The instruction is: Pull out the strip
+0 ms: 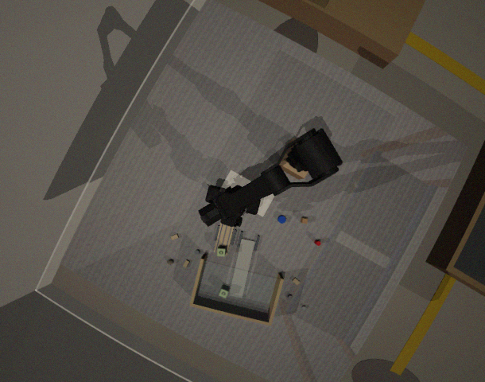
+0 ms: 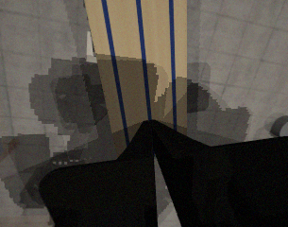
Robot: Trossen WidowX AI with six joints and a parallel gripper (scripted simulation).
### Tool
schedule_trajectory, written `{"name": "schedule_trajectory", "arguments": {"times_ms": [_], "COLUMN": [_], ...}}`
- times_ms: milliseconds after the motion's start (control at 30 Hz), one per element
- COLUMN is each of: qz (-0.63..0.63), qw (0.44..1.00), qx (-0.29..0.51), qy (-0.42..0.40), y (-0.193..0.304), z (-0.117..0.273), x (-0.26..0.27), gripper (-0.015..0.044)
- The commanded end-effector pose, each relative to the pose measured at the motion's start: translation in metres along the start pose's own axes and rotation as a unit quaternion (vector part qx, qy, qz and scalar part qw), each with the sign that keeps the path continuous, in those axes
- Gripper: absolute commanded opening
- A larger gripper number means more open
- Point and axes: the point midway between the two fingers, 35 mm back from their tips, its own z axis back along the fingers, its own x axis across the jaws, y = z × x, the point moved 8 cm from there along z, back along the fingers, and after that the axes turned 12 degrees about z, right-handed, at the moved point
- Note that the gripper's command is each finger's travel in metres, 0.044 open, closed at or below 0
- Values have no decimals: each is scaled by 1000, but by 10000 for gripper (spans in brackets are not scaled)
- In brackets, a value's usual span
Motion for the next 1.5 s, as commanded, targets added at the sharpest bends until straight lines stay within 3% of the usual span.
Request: {"name": "schedule_trajectory", "arguments": {"times_ms": [0, 1467], "qz": [-5, -5], "qw": [1000, 1000], "qx": [12, 12], "qy": [-10, -10], "y": [13, 17], "z": [-5, -5], "x": [6, 7], "gripper": [0, 0]}}
